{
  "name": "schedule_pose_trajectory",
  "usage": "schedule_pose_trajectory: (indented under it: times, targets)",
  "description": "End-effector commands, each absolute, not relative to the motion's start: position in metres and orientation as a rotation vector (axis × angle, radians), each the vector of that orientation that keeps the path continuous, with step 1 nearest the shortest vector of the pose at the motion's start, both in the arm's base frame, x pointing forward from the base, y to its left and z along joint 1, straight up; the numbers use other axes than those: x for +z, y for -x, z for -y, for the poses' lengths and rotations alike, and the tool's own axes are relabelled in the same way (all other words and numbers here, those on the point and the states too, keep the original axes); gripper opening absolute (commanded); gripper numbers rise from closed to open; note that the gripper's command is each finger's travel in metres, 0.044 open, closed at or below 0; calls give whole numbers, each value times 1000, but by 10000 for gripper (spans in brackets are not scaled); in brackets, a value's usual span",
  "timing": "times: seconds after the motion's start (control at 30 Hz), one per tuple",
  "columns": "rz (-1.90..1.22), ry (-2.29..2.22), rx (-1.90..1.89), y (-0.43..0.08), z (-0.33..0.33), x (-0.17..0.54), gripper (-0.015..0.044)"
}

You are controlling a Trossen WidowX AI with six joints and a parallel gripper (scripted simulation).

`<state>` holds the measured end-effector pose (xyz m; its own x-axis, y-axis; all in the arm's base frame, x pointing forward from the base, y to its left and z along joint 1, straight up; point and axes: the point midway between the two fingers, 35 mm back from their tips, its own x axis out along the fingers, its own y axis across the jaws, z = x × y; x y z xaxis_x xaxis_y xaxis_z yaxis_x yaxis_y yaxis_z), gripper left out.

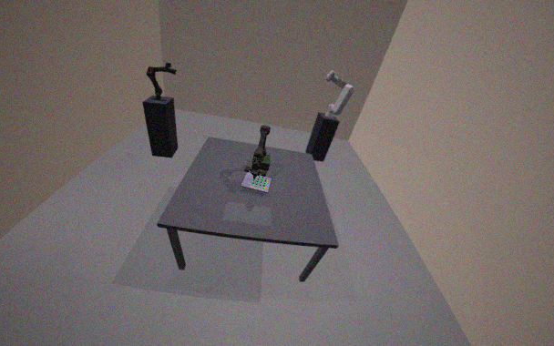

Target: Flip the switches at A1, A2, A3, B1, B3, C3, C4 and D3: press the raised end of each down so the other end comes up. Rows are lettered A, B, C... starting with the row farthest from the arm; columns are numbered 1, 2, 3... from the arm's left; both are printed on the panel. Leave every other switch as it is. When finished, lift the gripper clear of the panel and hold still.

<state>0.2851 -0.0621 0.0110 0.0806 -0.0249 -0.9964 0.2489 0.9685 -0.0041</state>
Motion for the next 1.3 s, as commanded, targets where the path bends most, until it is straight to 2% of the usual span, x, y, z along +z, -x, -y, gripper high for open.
schedule_pose_trajectory:
  times: [0.0, 1.17, 1.27]
  targets:
    - [-1477, -184, -201, -285, 62, 10, 0]
    - [-1477, -183, -201, -286, 62, 6, 0]
    - [-1469, -182, -205, -285, 62, 30, 0]
